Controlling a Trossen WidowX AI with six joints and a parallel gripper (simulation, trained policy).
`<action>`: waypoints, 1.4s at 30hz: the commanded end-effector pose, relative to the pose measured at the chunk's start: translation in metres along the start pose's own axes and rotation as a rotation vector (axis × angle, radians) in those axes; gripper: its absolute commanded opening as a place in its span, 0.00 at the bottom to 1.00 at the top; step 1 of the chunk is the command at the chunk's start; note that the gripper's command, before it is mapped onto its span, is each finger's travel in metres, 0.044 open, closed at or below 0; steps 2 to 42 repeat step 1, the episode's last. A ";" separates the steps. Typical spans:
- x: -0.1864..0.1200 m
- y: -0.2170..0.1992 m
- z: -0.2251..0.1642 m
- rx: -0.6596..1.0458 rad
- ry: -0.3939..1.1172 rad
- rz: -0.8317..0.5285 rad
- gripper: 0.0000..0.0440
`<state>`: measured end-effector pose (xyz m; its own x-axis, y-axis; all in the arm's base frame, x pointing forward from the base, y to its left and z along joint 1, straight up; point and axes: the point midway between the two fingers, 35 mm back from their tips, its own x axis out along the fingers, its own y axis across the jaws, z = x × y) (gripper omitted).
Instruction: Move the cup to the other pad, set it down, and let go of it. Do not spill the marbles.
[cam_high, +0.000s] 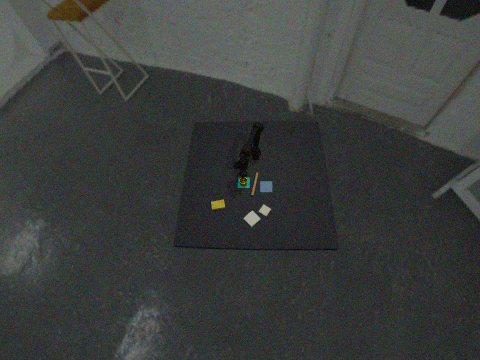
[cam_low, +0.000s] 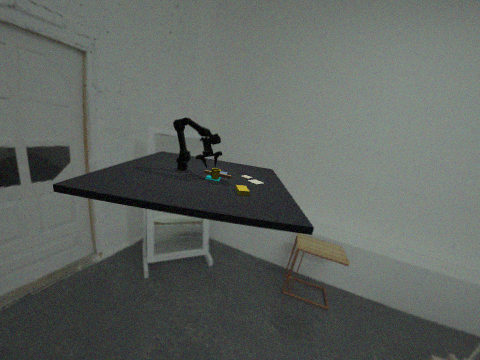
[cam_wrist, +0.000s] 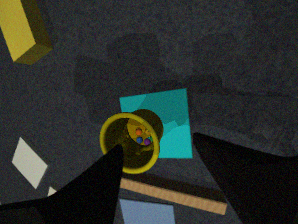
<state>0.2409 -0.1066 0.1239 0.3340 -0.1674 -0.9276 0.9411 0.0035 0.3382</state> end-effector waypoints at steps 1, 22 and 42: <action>-0.016 0.005 0.006 0.003 -0.013 0.040 0.80; -0.016 0.005 0.006 0.003 -0.013 0.040 0.80; -0.016 0.005 0.006 0.003 -0.013 0.040 0.80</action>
